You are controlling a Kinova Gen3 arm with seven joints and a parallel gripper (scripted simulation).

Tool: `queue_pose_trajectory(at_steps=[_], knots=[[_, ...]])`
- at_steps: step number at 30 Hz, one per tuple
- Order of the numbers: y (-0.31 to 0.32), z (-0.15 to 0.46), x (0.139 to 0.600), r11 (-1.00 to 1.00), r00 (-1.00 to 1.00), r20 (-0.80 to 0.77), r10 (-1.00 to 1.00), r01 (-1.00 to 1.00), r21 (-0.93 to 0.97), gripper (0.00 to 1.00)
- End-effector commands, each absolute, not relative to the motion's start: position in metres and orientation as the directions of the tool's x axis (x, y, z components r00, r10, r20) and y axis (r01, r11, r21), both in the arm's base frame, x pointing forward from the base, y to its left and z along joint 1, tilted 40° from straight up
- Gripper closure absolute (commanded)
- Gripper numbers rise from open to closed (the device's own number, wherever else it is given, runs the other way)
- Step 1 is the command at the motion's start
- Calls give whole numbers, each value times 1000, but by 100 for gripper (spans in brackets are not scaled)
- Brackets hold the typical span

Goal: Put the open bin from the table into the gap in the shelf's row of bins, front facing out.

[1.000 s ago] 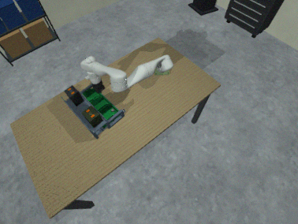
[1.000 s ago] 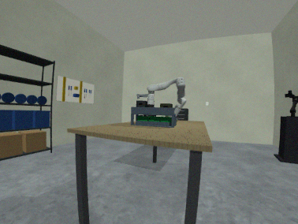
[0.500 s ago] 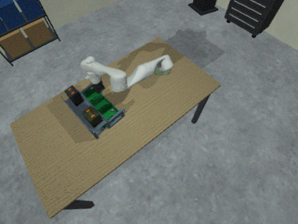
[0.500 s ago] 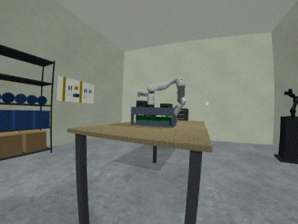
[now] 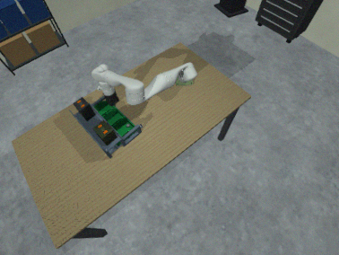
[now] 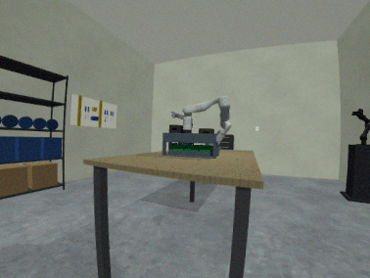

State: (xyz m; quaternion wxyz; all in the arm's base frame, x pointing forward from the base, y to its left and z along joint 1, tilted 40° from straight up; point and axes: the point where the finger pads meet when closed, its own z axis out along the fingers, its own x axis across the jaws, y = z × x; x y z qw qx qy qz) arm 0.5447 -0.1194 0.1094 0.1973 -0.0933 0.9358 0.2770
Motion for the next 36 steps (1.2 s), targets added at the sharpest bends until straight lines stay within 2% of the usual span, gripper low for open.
queue_pose_trajectory(at_steps=[1,36], knots=[[-116,110,545,826,-906,-418,-66,-285,487,100],[-119,111,534,823,-908,-415,-62,-282,492,100]])
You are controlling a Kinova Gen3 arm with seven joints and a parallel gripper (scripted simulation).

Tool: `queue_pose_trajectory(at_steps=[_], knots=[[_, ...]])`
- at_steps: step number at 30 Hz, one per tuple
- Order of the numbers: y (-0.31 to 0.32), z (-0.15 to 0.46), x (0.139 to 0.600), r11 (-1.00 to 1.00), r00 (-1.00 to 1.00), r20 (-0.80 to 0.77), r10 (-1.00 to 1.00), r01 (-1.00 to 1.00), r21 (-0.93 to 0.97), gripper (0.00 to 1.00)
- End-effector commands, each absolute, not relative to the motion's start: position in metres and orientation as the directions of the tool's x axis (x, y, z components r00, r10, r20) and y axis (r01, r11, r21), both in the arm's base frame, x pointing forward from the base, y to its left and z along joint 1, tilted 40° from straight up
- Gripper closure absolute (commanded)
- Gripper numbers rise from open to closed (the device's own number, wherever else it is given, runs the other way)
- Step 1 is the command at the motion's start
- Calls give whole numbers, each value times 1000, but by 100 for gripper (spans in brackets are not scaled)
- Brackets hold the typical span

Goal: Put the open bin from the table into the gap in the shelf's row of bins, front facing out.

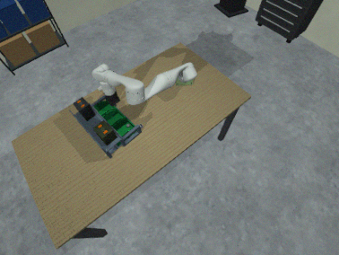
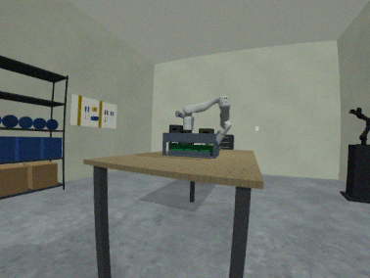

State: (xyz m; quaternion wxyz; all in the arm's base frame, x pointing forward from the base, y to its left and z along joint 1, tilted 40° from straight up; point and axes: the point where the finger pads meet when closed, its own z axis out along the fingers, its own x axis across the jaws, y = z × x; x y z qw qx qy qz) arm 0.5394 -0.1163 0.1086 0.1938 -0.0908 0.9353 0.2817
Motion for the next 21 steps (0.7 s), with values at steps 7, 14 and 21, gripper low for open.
queue_pose_trajectory(at_steps=[7,14,21], knots=[[-124,114,524,823,-908,-415,-62,-282,493,100],[-126,116,521,824,-907,-417,-64,-283,491,100],[-127,117,521,824,-906,-418,-65,-285,489,100]])
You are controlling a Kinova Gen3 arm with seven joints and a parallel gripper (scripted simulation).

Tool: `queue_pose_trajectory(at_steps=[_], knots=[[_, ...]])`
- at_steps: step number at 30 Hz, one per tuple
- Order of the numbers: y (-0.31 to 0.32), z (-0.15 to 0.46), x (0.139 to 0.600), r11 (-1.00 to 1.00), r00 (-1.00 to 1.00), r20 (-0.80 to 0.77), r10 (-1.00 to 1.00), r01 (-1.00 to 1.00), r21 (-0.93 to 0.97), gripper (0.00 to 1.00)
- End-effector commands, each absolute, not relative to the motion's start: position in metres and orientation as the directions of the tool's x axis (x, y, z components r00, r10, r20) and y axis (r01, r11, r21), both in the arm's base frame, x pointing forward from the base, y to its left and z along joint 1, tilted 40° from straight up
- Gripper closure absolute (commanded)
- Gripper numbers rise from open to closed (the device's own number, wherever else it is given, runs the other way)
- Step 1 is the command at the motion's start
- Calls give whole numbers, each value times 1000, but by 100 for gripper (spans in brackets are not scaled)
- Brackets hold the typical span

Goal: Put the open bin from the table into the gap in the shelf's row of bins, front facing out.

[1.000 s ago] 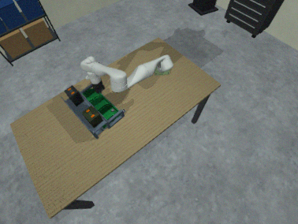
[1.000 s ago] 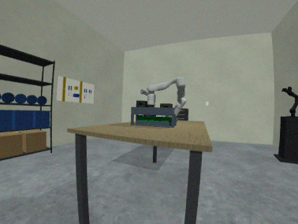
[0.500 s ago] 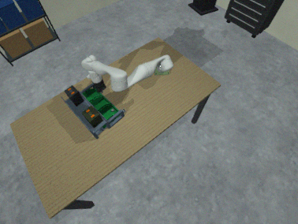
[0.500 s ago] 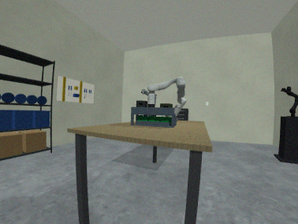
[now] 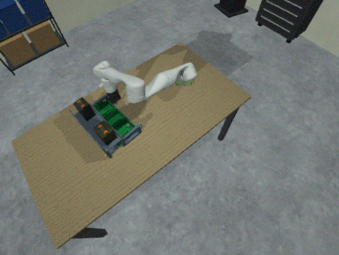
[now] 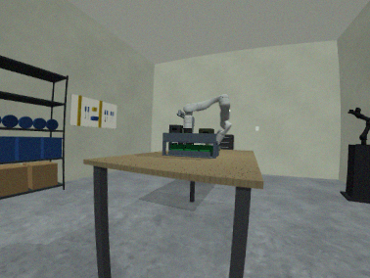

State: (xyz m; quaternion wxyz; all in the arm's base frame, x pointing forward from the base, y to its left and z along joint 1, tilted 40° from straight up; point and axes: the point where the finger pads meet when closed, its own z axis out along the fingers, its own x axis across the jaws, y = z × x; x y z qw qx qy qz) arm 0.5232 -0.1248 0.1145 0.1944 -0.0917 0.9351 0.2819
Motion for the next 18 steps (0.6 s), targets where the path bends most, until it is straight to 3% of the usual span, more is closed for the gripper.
queue_pose_trajectory(at_steps=[1,18], knots=[[-128,117,521,824,-906,-418,-65,-285,489,100],[-150,147,509,825,-905,-419,-66,-286,488,100]])
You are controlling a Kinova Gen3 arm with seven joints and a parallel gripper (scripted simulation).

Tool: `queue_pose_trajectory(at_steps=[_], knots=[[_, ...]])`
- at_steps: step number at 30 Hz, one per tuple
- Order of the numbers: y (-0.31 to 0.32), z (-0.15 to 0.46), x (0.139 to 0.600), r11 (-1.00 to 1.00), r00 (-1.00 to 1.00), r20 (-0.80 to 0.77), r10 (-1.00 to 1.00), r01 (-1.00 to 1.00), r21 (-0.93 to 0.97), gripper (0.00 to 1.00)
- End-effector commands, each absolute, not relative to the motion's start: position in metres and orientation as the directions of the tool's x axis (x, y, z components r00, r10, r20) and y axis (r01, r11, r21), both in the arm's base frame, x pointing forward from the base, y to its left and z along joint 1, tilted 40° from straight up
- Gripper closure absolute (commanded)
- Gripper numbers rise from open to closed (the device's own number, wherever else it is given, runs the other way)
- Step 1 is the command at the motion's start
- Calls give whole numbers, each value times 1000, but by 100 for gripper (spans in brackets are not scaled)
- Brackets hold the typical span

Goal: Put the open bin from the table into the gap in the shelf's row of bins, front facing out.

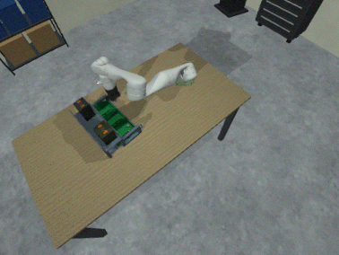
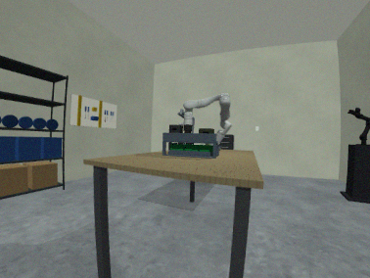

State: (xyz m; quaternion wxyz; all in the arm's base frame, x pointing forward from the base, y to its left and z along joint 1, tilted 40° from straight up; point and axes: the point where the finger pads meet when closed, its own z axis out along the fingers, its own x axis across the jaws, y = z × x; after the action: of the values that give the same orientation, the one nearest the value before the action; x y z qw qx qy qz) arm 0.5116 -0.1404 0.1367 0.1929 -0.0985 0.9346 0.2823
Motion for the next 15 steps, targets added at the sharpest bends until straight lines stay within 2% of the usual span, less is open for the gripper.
queue_pose_trajectory(at_steps=[1,15], knots=[[-152,150,508,825,-905,-419,-66,-286,487,100],[-161,163,502,825,-905,-419,-66,-286,487,100]])
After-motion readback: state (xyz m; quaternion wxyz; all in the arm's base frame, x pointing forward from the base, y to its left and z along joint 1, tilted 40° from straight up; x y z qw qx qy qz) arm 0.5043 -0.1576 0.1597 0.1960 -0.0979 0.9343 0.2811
